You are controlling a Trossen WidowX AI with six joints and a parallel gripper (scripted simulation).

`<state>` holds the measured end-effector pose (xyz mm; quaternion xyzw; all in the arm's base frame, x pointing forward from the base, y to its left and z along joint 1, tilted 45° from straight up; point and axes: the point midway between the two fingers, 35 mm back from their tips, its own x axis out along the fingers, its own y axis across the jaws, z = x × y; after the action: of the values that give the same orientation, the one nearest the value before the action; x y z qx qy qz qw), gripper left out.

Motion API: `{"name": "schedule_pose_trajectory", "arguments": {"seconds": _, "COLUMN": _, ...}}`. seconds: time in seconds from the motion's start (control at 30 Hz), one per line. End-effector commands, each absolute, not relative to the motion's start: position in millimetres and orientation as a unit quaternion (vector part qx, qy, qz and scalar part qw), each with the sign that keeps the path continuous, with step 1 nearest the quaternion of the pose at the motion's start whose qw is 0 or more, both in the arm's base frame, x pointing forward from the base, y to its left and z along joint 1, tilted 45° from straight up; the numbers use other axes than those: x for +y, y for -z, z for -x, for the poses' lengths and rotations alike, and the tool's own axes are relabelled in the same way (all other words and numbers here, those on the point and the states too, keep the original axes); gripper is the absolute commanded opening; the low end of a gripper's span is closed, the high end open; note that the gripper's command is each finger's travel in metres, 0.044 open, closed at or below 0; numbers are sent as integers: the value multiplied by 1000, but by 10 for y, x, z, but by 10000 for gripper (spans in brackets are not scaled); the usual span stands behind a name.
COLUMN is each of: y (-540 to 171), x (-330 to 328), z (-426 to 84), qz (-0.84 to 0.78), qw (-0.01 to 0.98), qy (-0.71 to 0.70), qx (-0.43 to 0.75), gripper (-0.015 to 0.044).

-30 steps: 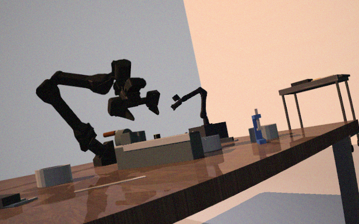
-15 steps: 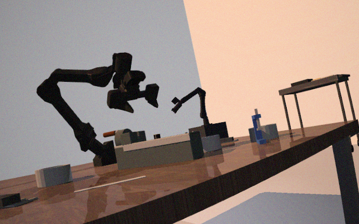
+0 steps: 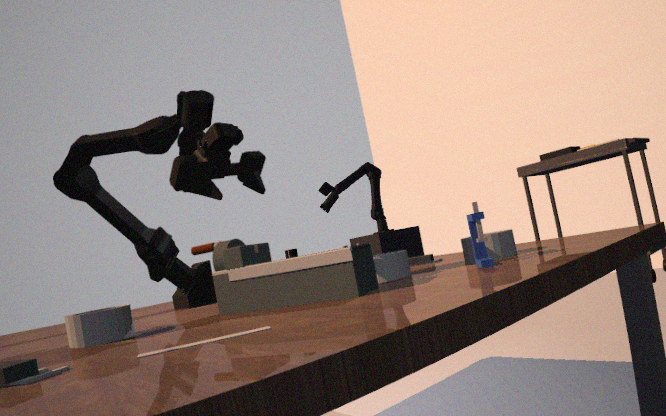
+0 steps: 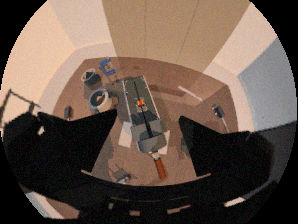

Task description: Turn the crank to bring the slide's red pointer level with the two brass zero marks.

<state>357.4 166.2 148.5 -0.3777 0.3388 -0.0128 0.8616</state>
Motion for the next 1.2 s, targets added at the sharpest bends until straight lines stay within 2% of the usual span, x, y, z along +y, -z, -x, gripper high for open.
{"name": "schedule_pose_trajectory", "arguments": {"seconds": 0.0, "y": -1560, "x": 1559, "z": -3441, "qz": 398, "qw": 848, "qy": -18, "qx": 350, "gripper": 440}}
{"name": "schedule_pose_trajectory", "arguments": {"seconds": 0.5, "y": -1764, "x": 1155, "z": -2853, "qz": 466, "qw": 791, "qy": -136, "qx": 372, "gripper": 440}}
{"name": "schedule_pose_trajectory", "arguments": {"seconds": 1.17, "y": -1472, "x": 860, "z": -2915, "qz": 467, "qw": 791, "qy": -137, "qx": 371, "gripper": 440}}
